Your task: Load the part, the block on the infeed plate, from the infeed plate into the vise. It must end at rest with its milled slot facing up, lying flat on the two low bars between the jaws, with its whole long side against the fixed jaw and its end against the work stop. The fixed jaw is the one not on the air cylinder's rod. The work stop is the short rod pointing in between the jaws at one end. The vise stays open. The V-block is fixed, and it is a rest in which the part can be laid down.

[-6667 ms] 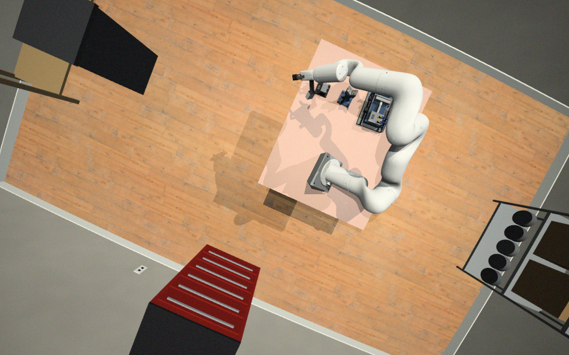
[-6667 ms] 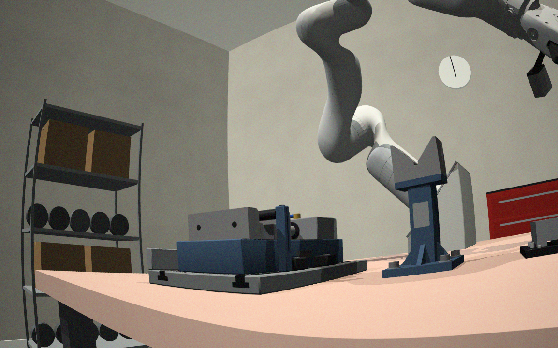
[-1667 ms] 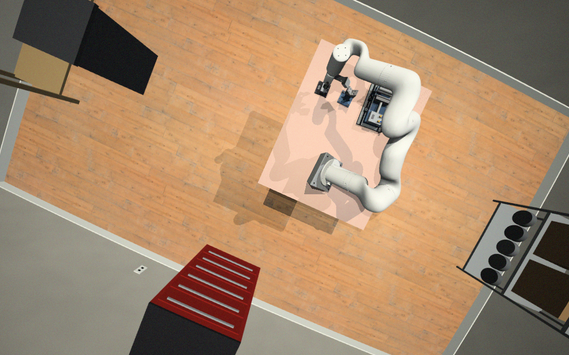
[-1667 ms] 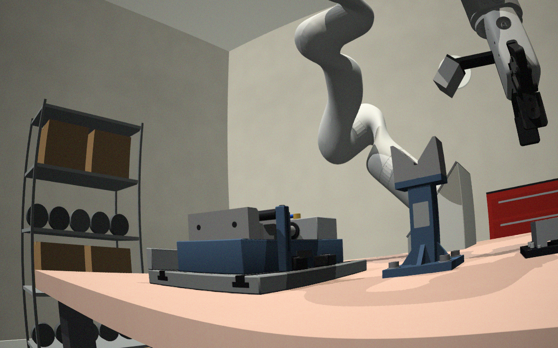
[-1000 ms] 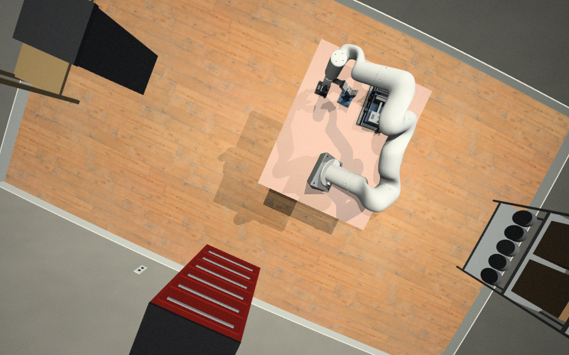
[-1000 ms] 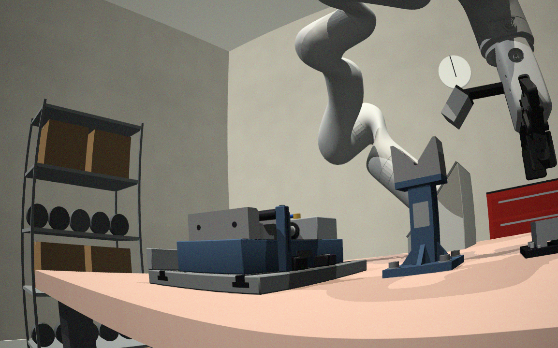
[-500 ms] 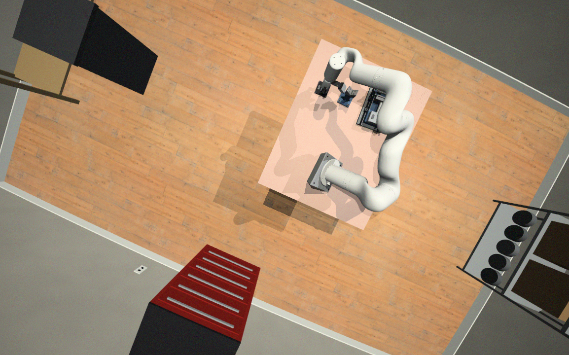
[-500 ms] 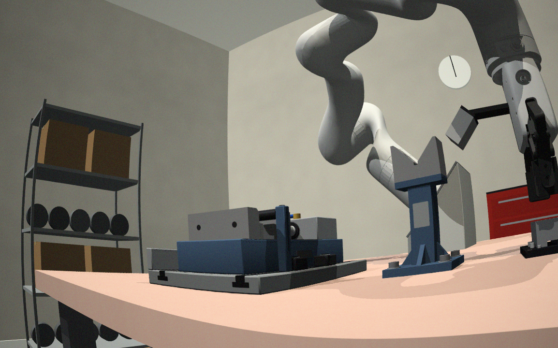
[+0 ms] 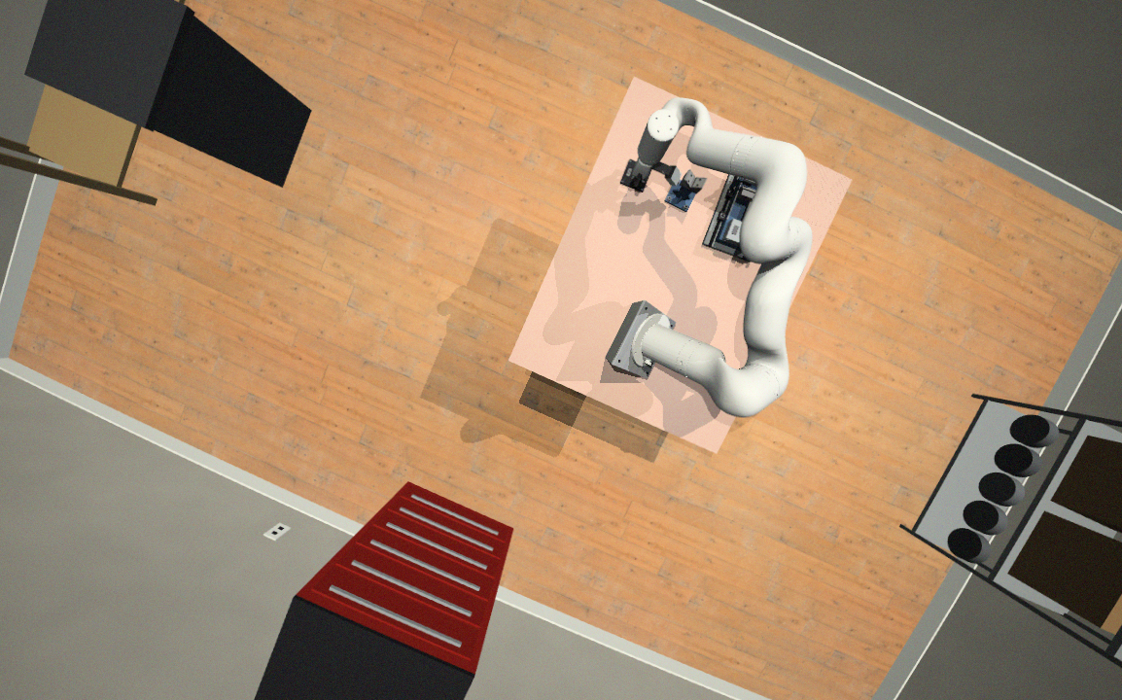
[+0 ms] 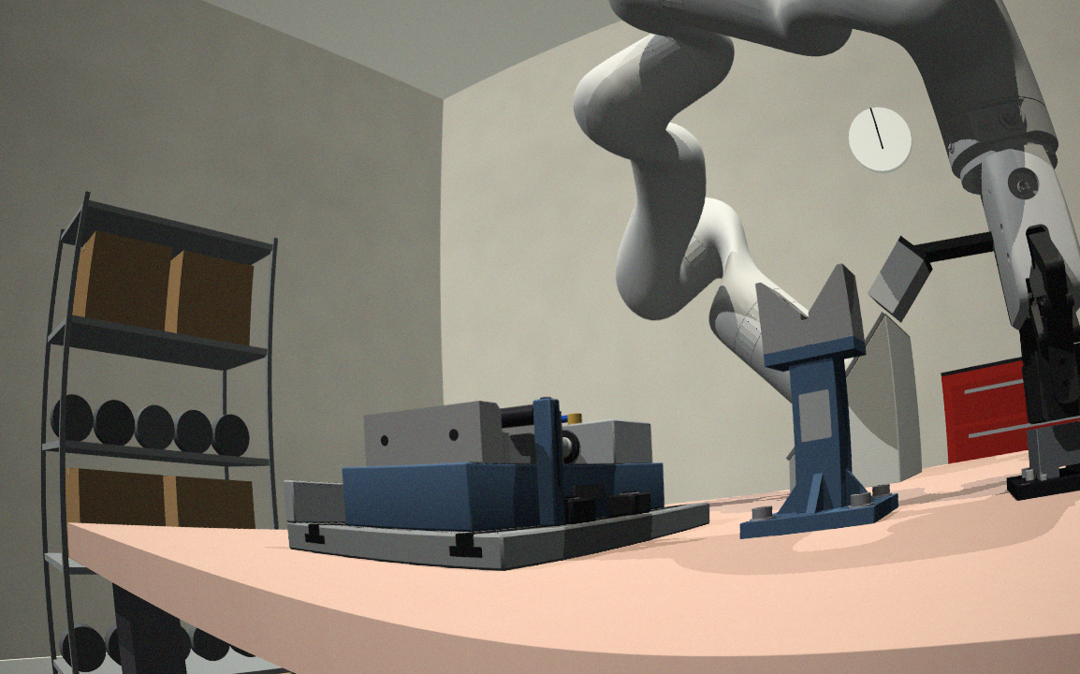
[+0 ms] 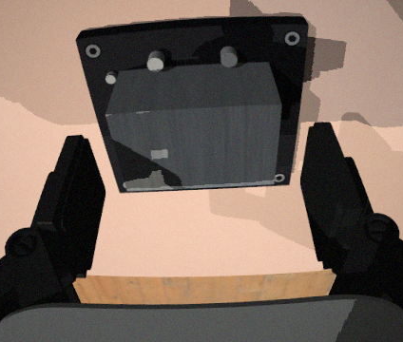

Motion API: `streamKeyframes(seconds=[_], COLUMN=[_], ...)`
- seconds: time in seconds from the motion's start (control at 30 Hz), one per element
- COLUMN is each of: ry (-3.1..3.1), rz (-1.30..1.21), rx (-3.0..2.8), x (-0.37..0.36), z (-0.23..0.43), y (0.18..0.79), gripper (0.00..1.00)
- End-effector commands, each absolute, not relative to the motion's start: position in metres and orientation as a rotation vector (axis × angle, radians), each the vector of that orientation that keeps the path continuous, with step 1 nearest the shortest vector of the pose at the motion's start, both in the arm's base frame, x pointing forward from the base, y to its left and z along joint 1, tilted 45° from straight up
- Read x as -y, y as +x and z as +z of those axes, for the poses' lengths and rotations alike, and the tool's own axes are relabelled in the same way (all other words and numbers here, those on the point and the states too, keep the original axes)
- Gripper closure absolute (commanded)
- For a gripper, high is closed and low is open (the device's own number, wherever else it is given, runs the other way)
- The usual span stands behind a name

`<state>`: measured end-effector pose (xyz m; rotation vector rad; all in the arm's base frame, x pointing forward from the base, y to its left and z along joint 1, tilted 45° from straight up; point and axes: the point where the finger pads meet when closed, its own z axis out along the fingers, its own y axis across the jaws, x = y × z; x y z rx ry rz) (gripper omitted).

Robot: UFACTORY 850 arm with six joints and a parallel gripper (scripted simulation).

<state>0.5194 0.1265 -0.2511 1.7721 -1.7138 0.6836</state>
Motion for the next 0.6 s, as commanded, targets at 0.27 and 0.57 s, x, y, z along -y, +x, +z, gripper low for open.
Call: streamKeyframes(seconds=[0.27,0.57], ry=[1.774,1.774], rz=[0.685,0.685], rx=[1.715,1.715], x=[-0.1198,-0.1155], z=[-0.2582,-0.2626], y=[0.5202,0.52], gripper=[0.11,0.11])
